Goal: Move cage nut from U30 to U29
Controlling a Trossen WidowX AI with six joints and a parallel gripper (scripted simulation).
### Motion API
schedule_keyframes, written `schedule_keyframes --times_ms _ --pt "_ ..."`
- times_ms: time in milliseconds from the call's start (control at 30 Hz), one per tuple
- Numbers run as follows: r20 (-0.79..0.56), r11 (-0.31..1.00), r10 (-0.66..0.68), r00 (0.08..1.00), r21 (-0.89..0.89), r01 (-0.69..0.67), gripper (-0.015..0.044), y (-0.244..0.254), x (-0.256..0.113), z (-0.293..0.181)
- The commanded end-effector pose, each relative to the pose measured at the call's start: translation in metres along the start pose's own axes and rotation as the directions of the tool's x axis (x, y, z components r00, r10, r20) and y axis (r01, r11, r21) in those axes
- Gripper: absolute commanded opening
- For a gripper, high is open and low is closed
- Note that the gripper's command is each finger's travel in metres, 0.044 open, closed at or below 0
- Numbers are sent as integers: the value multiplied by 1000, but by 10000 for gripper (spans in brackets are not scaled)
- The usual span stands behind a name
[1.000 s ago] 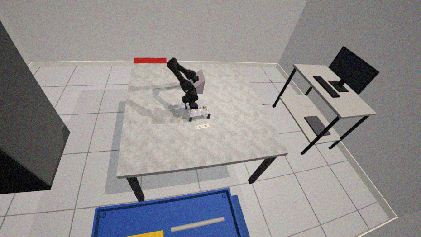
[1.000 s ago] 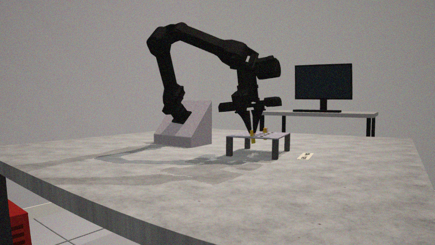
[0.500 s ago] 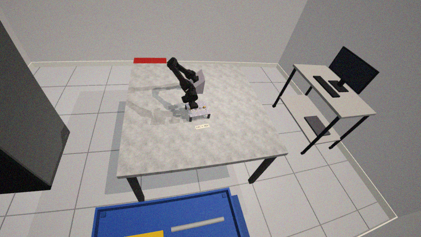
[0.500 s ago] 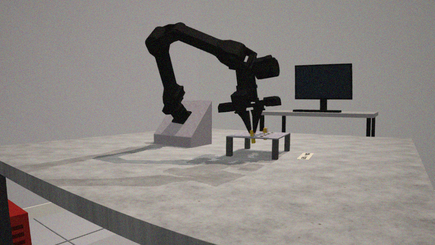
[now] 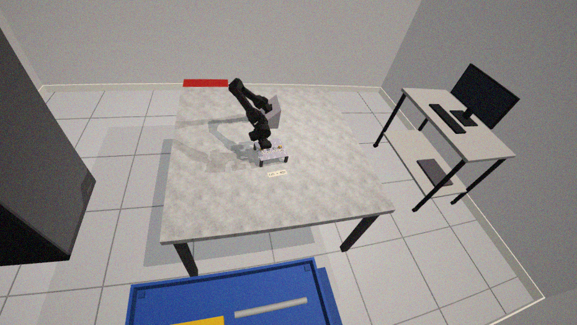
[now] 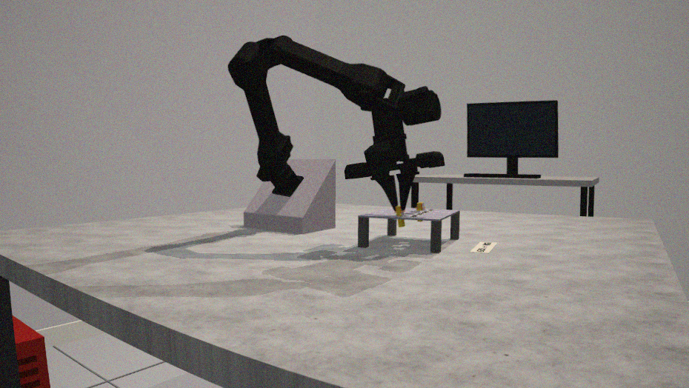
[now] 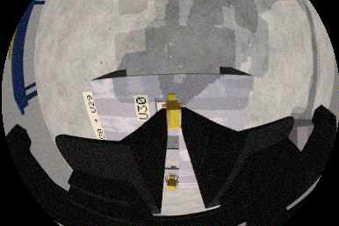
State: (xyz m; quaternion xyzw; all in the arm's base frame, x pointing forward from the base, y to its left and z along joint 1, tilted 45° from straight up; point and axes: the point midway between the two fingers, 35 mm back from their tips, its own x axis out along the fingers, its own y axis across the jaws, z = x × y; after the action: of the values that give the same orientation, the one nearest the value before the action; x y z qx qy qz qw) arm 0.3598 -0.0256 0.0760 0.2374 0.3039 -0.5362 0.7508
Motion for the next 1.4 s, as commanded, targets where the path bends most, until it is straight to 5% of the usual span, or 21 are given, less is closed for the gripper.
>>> schedule_keyframes --times_ms 0,1367 --pt "-5 1000 4 1000 -7 -4 29 -1 1 -1" --pt "-6 998 62 998 -7 -62 29 -4 1 -1"
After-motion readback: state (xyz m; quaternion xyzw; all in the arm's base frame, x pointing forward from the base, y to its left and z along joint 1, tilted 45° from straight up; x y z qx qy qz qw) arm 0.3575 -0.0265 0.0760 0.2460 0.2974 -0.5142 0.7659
